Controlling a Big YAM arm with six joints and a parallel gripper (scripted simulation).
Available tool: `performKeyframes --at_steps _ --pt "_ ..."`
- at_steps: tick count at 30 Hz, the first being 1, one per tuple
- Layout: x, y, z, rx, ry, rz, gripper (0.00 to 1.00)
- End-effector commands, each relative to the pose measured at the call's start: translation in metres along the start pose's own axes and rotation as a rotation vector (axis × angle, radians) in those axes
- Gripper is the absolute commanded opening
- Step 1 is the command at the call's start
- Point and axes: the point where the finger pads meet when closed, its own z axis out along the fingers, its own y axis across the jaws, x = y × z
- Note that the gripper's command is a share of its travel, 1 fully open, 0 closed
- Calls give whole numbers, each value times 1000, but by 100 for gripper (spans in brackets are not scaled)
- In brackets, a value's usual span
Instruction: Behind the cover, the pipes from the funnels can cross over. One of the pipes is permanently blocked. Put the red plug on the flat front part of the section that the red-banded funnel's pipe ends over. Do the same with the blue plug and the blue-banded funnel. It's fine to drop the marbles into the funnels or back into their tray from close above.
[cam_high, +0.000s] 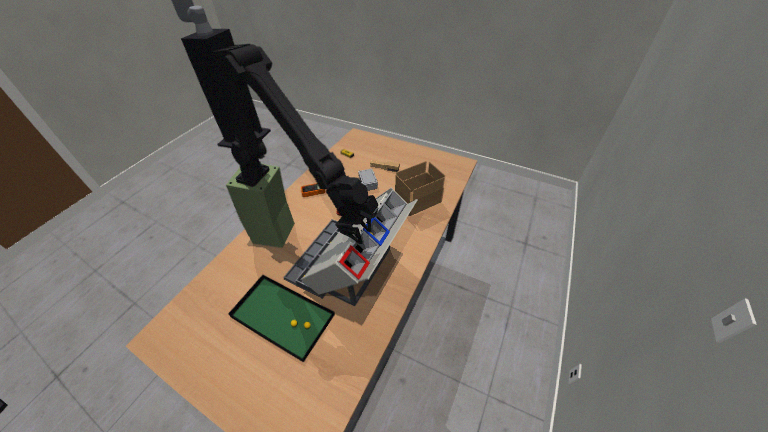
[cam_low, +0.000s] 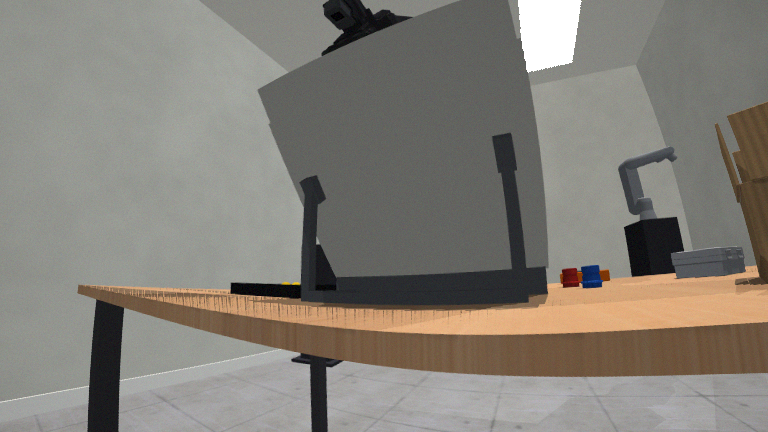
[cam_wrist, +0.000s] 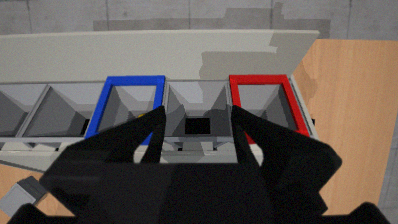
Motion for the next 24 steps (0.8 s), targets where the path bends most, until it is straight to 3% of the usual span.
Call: performKeyframes --at_steps 1,15,24 --pt "-9 -1 -6 2 -19 0 59" --pt "-23 0 -32 2 -19 0 59" --pt "-23 0 -32 -1 -7 -1 59"
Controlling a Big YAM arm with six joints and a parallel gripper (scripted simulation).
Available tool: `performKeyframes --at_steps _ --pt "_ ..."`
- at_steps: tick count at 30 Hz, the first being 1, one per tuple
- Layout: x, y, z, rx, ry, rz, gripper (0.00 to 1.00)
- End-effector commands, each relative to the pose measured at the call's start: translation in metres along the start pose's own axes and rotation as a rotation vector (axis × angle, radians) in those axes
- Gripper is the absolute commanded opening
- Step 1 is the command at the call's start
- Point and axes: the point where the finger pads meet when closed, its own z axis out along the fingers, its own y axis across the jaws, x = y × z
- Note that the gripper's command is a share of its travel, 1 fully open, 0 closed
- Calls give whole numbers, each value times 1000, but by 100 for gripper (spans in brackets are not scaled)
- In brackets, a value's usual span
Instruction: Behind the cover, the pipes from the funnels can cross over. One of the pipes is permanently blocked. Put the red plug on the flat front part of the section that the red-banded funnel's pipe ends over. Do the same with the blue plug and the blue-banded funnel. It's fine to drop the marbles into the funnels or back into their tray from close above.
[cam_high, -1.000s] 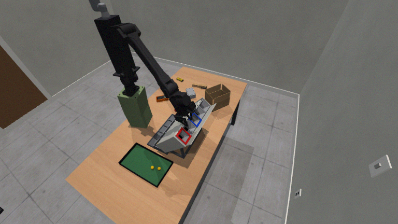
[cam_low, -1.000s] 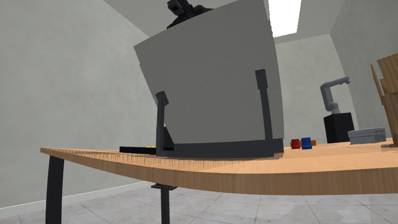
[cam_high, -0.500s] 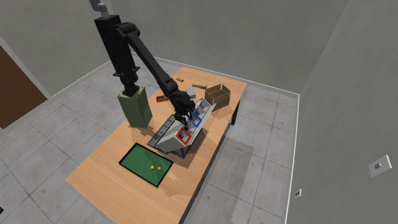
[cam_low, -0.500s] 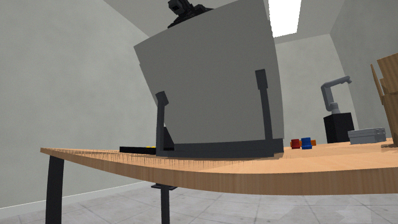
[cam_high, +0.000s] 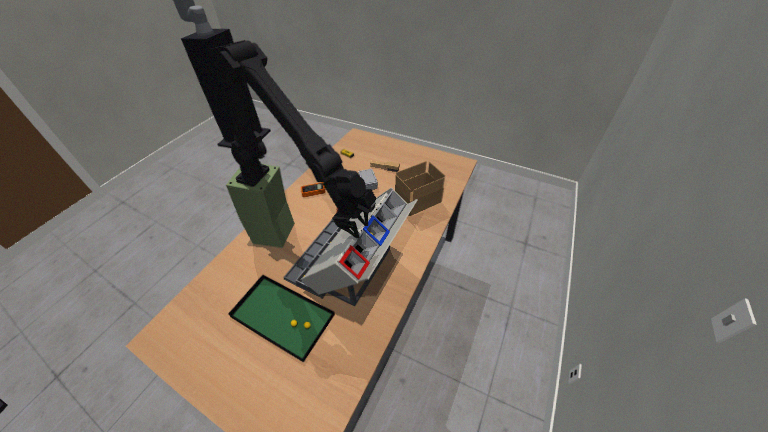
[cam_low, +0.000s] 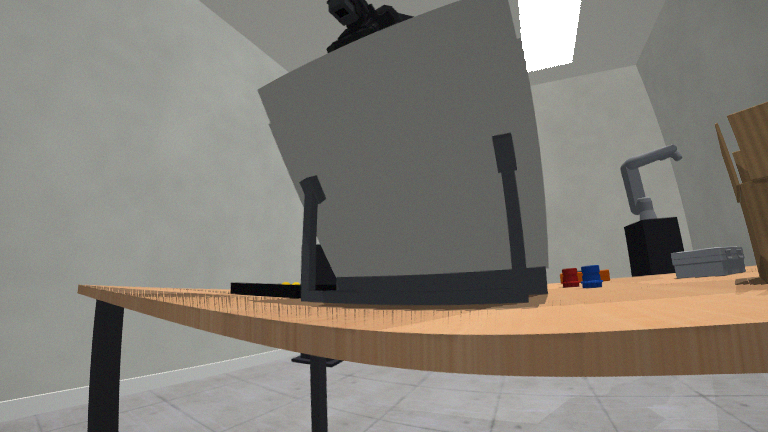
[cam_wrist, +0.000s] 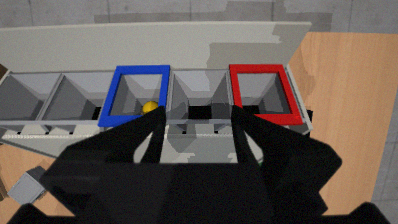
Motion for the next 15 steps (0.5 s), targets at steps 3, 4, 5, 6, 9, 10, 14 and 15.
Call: performKeyframes --at_steps 3,4,5,6,9,10,14,15 --pt "-24 -2 -9 1 -31 -5 59" --pt "-24 -2 -9 1 -29 -5 59" --pt "-24 -2 -9 0 -27 -5 59" --pt "-24 -2 -9 0 -26 -5 59" --pt "-24 -2 -9 -1 -22 -5 59" --pt "-24 -2 -9 -1 -22 -5 59" --pt "-24 -2 -9 -1 -17 -3 59" --pt "-25 -2 -9 -1 -15 -3 59"
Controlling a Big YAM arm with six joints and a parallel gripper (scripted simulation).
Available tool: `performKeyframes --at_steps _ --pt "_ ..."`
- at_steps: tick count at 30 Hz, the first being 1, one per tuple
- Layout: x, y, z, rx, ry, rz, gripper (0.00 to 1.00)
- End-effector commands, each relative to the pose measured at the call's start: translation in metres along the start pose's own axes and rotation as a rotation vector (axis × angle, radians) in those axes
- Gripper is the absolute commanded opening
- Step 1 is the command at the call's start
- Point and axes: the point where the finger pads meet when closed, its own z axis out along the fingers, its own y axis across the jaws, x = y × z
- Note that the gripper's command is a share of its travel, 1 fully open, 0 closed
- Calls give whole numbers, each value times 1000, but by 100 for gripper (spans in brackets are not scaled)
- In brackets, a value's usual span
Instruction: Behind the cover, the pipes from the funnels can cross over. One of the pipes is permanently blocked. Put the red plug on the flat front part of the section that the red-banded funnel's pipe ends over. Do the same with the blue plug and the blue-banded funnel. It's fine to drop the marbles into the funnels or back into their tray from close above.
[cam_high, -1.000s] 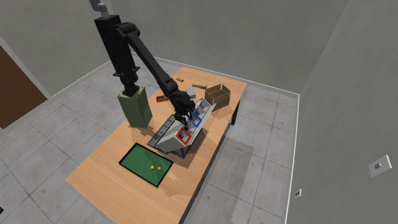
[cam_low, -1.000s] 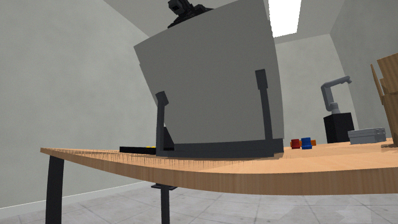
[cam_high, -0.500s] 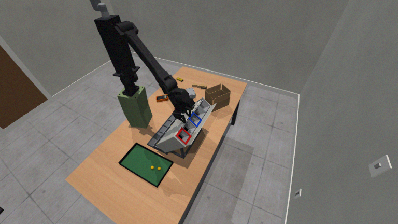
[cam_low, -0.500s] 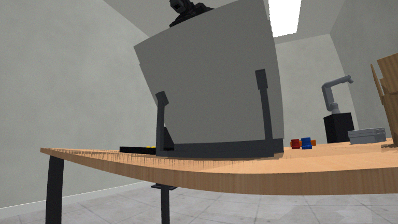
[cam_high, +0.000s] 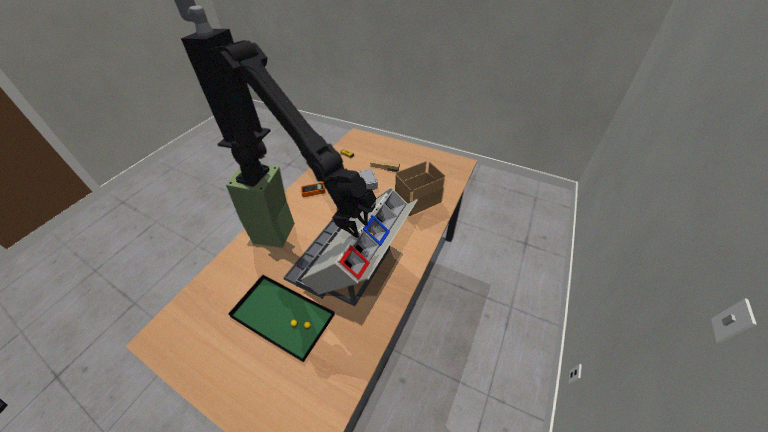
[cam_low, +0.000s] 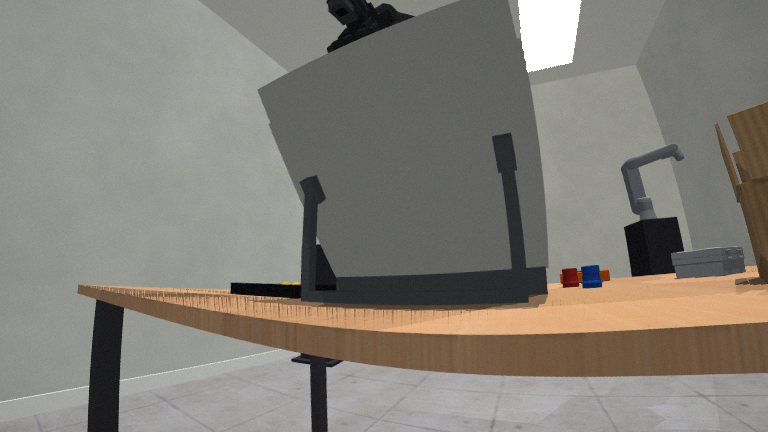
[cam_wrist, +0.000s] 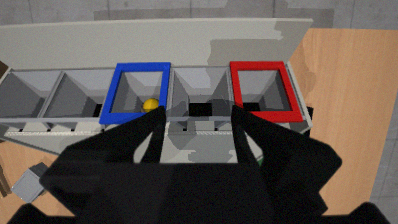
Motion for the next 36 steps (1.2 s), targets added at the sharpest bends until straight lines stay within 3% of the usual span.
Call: performKeyframes --at_steps 1,36 --pt "-26 -3 -8 2 -34 -5 59" --pt "-26 -2 -8 0 -6 1 59"
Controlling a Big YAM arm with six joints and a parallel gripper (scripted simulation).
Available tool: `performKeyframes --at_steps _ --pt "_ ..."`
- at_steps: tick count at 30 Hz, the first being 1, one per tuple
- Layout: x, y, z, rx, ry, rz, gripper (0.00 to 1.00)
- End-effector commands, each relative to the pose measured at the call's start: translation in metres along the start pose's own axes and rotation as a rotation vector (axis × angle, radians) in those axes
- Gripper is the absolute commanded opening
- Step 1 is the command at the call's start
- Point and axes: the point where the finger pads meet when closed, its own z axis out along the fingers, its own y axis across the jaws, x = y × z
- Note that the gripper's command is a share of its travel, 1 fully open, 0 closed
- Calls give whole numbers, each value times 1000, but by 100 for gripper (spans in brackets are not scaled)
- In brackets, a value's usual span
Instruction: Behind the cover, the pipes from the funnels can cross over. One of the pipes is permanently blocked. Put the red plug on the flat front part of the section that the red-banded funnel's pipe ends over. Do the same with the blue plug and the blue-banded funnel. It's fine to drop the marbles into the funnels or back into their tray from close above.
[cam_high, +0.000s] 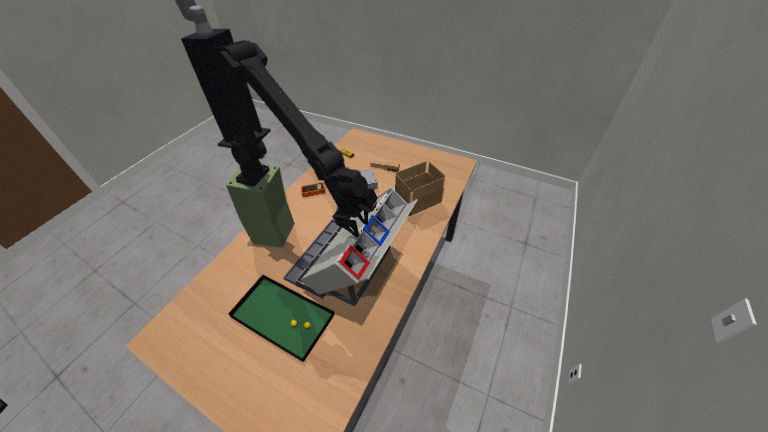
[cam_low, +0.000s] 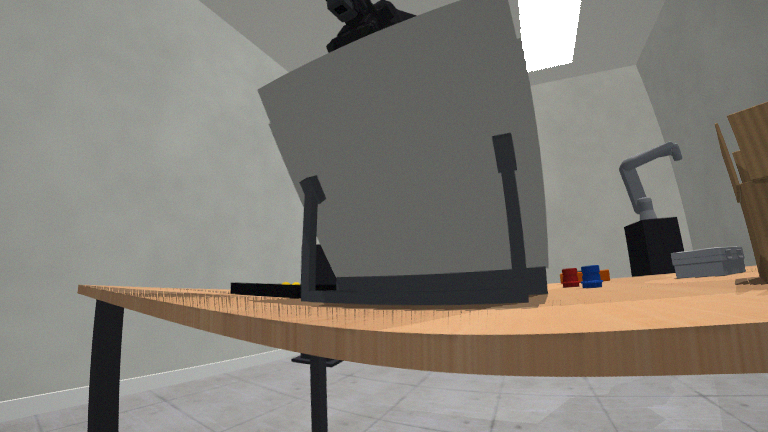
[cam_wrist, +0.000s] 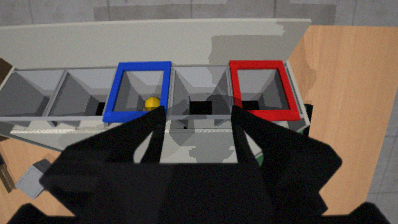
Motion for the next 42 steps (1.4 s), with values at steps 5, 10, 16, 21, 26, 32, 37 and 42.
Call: performKeyframes --at_steps 5,10,16,21,26,32,37,42 --pt "-23 -2 -4 3 -24 -1 59" --pt "-23 -2 -4 2 -22 -1 59" --pt "-27 -3 -4 3 -39 -5 59" --pt "-29 -3 -3 3 -53 -8 59" --pt "-32 -4 -3 3 -64 -11 59" --pt "21 -4 -22 3 -54 -8 59" --pt "73 -4 -42 4 -43 -5 59" --pt "126 -4 -62 4 -33 -2 59"
